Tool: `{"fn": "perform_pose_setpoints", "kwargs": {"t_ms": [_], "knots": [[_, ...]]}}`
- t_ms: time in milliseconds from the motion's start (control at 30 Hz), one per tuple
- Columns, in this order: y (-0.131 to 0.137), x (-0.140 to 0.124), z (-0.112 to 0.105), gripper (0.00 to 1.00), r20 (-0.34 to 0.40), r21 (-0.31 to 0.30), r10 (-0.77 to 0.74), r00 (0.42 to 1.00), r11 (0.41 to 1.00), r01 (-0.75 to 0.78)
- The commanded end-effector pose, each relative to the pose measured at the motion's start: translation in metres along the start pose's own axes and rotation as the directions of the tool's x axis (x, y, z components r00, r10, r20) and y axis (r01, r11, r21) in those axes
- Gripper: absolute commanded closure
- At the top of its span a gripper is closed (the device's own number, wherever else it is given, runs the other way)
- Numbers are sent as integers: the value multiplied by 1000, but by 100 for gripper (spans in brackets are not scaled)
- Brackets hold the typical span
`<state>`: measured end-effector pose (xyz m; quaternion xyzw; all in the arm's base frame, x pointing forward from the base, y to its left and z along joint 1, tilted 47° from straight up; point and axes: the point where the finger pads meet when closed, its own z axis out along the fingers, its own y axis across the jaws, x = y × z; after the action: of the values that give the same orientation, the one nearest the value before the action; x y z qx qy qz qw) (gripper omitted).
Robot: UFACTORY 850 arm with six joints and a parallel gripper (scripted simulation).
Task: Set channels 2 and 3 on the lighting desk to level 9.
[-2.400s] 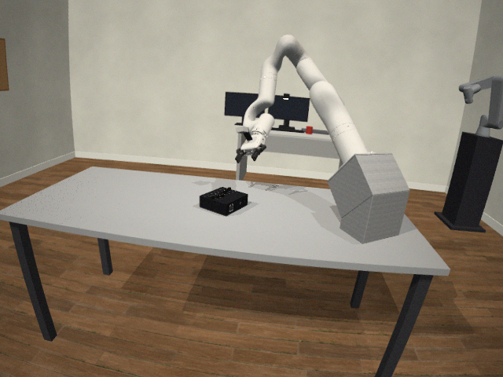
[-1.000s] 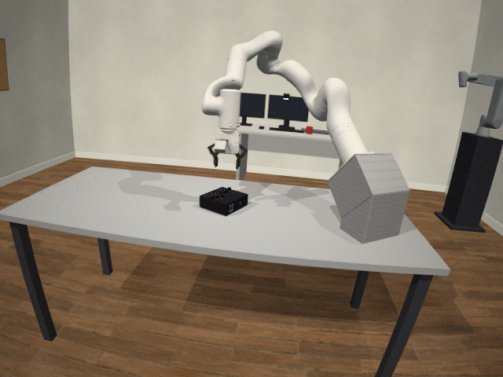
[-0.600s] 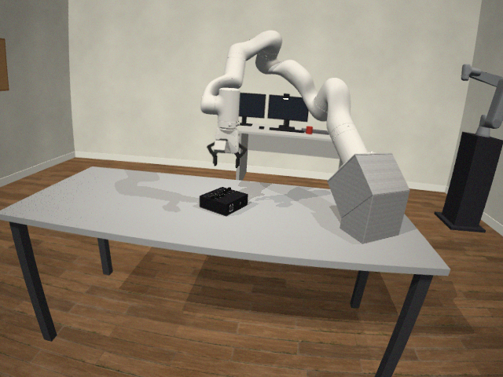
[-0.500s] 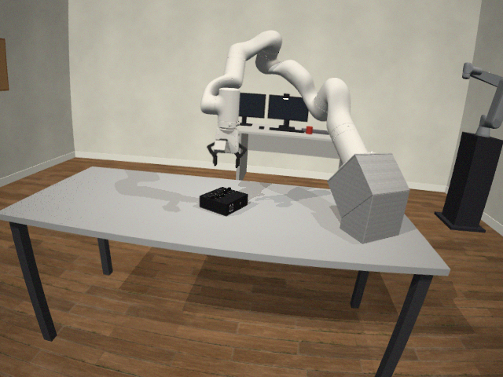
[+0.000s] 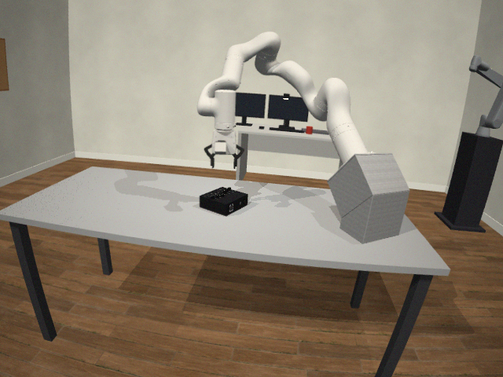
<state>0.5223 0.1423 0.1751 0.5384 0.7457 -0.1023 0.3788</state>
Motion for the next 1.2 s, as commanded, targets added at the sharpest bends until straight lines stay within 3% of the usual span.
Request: {"fn": "perform_pose_setpoints", "kwargs": {"t_ms": [0, 100, 200, 600, 833, 1167], "knots": [[15, -7, 11, 0, -33, 49, -201, 979, 978, 202], [18, -9, 14, 0, -44, 56, -250, 967, 966, 252], [30, -15, 23, 0, -85, 68, -400, 913, 912, 406], [67, -39, 54, 0, -213, -4, -775, 595, 610, 792], [71, -41, 57, 0, -222, -20, -802, 554, 572, 820], [71, -41, 58, 0, -222, -20, -803, 553, 570, 821]]}}
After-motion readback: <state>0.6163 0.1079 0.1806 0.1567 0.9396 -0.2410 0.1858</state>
